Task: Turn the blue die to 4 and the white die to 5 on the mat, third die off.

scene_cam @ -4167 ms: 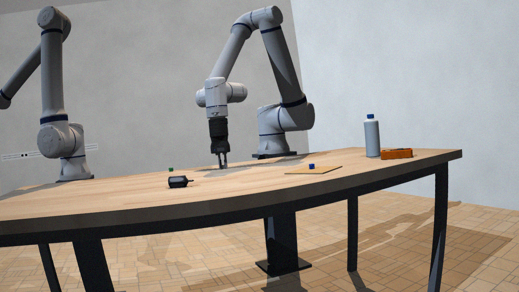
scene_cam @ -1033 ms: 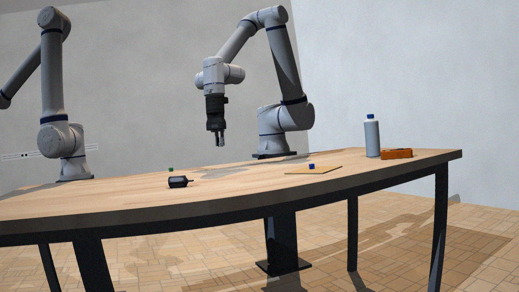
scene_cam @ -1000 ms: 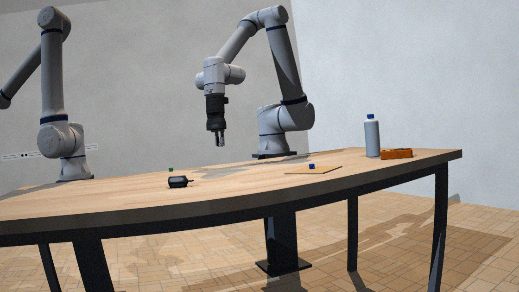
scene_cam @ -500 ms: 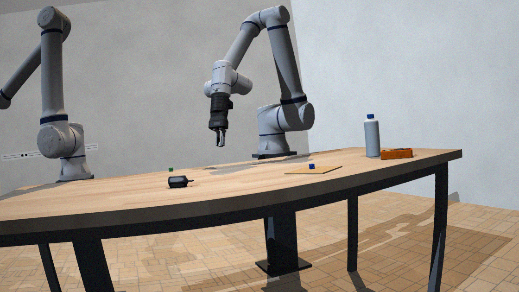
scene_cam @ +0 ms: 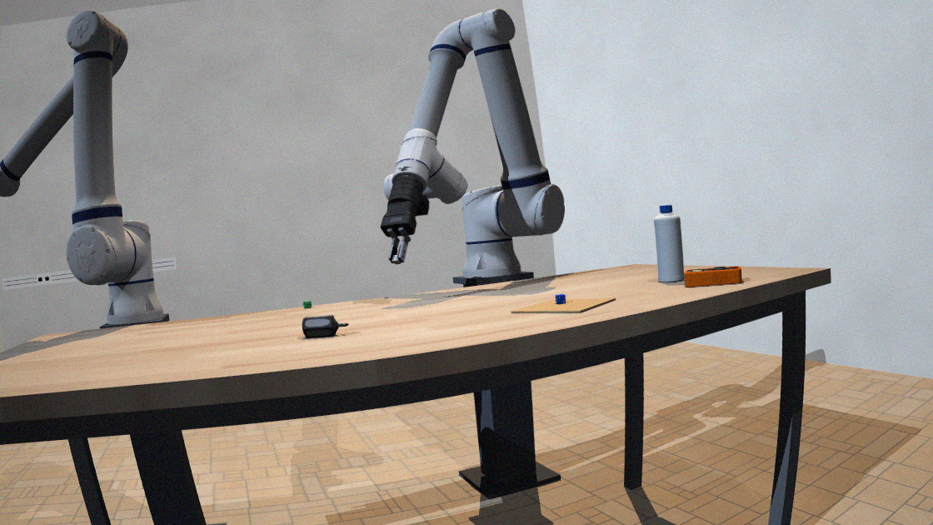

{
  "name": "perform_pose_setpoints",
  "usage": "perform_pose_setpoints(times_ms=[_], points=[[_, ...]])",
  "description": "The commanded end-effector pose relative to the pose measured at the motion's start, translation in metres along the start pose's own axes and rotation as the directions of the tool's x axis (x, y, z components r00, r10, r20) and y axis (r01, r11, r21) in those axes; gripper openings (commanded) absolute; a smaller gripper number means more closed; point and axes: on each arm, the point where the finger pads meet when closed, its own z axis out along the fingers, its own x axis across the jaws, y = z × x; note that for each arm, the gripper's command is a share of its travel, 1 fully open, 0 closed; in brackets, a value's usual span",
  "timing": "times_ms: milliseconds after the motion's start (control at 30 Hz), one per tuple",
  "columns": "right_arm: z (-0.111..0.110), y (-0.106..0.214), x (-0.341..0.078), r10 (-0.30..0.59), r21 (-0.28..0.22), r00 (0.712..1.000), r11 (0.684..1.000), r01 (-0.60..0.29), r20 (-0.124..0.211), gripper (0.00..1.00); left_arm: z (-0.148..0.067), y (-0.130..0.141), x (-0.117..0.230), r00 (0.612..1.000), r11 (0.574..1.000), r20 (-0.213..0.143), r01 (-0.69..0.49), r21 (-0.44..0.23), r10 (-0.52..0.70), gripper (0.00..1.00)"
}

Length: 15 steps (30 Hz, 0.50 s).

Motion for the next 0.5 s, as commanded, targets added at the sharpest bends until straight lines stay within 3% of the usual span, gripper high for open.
perform_pose_setpoints(times_ms=[0, 267, 467], points=[[-0.0009, 0.0007, -0.0002, 0.000, -0.002, 1.000, 1.000, 0.000, 0.000, 1.00, 0.0022, 0.0001, -0.0008, 1.000, 0.995, 0.001, -0.002, -0.103, 0.002, 0.34], [-0.0009, 0.0007, -0.0002, 0.000, -0.002, 1.000, 1.000, 0.000, 0.000, 1.00, 0.0005, -0.0017, -0.0006, 1.000, 0.966, 0.001, -0.001, -0.259, 0.002, 0.34], [-0.0009, 0.0007, -0.0002, 0.000, -0.002, 1.000, 1.000, 0.000, 0.000, 1.00, 0.0006, -0.0021, -0.0009, 1.000, 0.945, 0.001, -0.002, -0.327, 0.002, 0.34]])
